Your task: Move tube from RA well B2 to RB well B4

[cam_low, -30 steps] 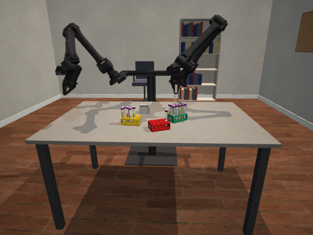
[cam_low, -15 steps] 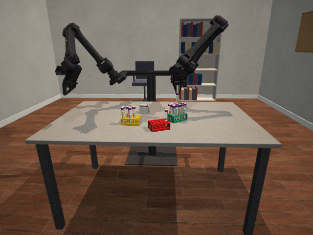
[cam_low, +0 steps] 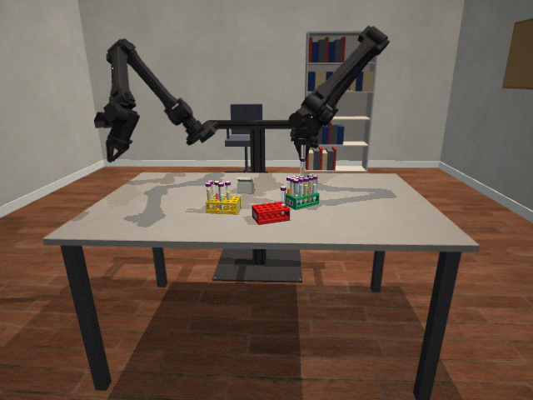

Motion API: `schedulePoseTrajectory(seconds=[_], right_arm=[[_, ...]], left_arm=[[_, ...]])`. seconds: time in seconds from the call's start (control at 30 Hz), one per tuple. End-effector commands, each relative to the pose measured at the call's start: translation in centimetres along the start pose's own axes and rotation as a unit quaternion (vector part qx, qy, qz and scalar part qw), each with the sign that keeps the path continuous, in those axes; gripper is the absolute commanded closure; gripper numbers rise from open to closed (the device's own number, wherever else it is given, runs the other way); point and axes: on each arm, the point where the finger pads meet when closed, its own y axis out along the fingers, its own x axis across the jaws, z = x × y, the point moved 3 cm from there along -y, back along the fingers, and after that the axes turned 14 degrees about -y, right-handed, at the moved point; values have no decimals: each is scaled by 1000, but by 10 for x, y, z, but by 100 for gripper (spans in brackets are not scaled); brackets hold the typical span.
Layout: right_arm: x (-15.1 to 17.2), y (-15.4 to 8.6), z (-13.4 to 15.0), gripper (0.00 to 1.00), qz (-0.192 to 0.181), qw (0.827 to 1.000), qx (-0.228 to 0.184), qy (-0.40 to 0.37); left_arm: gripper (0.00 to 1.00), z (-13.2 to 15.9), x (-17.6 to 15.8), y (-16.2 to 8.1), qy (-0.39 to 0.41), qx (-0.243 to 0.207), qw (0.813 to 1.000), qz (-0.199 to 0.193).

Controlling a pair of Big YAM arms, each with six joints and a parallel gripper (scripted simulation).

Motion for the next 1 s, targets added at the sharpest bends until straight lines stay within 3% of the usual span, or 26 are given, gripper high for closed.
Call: schedulePoseTrajectory(seconds=[0.0, 0.97], right_arm=[[6, -5, -11, 70, -7, 1000, -5, 12], [6, -5, -11, 70, -7, 1000, -5, 12]], left_arm=[[100, -9, 0, -3, 1, -4, 1000, 3], [100, 1, 10, 4, 4, 4, 1000, -1]])
